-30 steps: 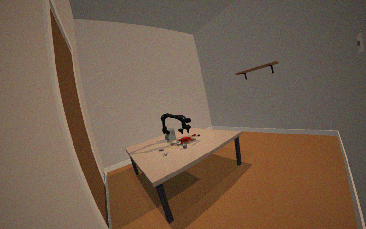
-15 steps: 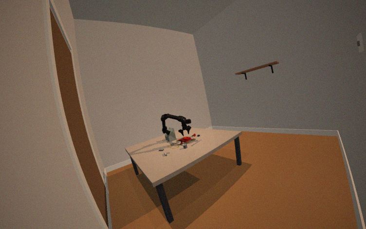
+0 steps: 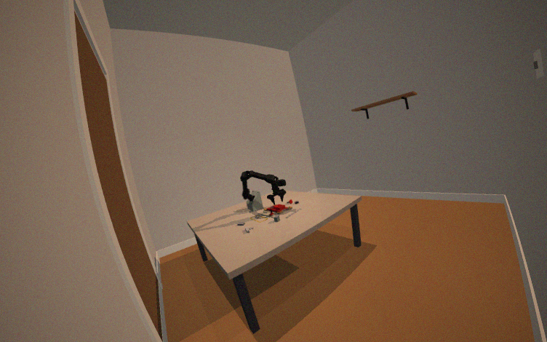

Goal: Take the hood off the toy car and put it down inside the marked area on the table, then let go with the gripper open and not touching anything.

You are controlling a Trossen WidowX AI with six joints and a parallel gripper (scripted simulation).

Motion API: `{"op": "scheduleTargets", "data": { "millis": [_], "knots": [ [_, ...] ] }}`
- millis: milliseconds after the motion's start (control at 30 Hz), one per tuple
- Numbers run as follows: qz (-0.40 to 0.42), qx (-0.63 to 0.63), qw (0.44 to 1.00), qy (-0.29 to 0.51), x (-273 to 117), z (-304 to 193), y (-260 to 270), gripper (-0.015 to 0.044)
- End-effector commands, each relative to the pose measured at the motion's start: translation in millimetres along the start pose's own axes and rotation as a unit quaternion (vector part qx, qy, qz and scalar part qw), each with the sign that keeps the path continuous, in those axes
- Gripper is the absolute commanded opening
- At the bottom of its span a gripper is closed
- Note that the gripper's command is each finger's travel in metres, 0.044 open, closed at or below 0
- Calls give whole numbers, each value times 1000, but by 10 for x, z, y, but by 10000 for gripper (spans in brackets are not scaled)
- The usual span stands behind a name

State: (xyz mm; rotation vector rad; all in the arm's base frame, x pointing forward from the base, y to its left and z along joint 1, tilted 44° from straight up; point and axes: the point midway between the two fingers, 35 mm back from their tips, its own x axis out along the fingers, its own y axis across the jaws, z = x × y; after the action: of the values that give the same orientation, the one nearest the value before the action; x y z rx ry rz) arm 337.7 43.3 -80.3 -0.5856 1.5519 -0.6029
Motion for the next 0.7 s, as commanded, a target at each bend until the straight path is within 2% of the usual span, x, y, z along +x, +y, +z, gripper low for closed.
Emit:
{"op": "scheduleTargets", "data": {
  "millis": [0, 667],
  "knots": [
    [-2, -2, 1000, 0, 35, -2, -4, 440],
    [-3, -2, 1000, 0, 207, 12, -15, 440]
  ]
}}
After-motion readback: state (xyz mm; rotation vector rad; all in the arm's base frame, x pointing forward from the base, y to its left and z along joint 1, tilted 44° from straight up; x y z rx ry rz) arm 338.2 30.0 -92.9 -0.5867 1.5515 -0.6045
